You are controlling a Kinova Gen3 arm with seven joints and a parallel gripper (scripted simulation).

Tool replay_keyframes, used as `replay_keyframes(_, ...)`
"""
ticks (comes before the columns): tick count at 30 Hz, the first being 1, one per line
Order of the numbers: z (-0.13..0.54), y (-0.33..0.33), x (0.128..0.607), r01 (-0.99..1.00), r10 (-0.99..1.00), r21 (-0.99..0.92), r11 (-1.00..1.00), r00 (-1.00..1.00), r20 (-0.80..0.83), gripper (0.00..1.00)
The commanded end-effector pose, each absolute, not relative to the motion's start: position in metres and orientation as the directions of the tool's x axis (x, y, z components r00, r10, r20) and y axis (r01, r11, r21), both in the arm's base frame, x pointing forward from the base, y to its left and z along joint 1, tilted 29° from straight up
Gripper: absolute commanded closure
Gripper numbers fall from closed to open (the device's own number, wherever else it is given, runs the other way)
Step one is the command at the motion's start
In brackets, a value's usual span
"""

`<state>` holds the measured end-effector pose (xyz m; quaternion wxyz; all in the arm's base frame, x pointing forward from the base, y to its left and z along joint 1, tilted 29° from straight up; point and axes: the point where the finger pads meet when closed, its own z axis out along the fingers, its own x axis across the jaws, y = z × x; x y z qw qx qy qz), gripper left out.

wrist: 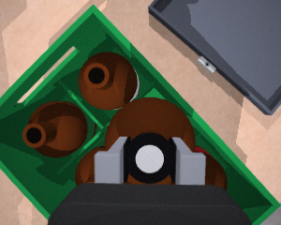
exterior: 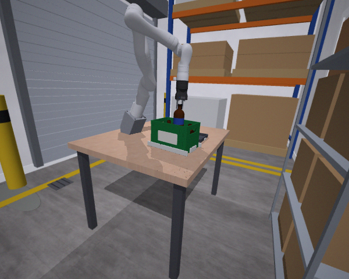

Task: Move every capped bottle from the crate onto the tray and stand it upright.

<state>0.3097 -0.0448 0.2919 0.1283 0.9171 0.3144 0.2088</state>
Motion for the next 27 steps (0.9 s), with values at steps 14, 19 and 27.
replay_keyframes(14,0.326,-0.043,0.295,0.513,0.621,0.363,-0.778,0.717,0.316,1.0)
replay_keyframes(19,0.337,-0.042,0.29,0.511,0.618,0.362,-0.78,0.718,0.319,1.0)
replay_keyframes(27,0.339,-0.035,0.281,0.513,0.62,0.362,-0.778,0.718,0.317,1.0)
